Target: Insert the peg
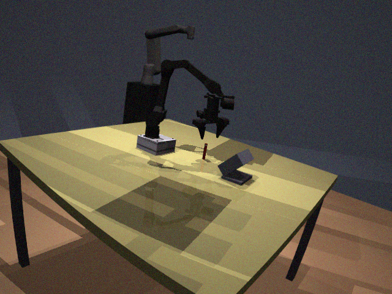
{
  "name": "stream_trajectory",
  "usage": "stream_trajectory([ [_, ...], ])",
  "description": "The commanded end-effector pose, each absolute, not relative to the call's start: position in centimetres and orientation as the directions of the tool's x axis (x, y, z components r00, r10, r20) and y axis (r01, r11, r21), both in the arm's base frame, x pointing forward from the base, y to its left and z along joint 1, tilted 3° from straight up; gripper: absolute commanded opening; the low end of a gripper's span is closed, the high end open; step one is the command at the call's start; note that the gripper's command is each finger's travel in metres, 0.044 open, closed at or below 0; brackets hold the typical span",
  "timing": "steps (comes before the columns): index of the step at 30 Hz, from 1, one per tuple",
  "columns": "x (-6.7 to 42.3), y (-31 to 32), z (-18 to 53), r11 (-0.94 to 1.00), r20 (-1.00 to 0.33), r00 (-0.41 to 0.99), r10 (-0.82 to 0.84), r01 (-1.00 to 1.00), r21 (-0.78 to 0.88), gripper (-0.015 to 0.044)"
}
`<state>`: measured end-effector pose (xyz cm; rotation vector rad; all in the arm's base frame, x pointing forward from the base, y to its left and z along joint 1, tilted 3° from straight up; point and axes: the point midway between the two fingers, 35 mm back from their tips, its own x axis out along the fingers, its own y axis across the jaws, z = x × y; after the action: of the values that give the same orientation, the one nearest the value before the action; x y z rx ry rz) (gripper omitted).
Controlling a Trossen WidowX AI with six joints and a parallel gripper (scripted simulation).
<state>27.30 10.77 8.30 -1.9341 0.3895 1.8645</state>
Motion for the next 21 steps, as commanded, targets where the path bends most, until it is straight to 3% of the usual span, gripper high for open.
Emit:
stream_trajectory([
  [1, 26.5, 10.4, 7.5, -0.913, -0.999, 0.004, 0.05, -0.406, -0.047, 0.044],
  [21, 26.6, 10.4, 5.6, -0.915, -0.999, 0.001, 0.048, -0.402, -0.044, 0.044],
])
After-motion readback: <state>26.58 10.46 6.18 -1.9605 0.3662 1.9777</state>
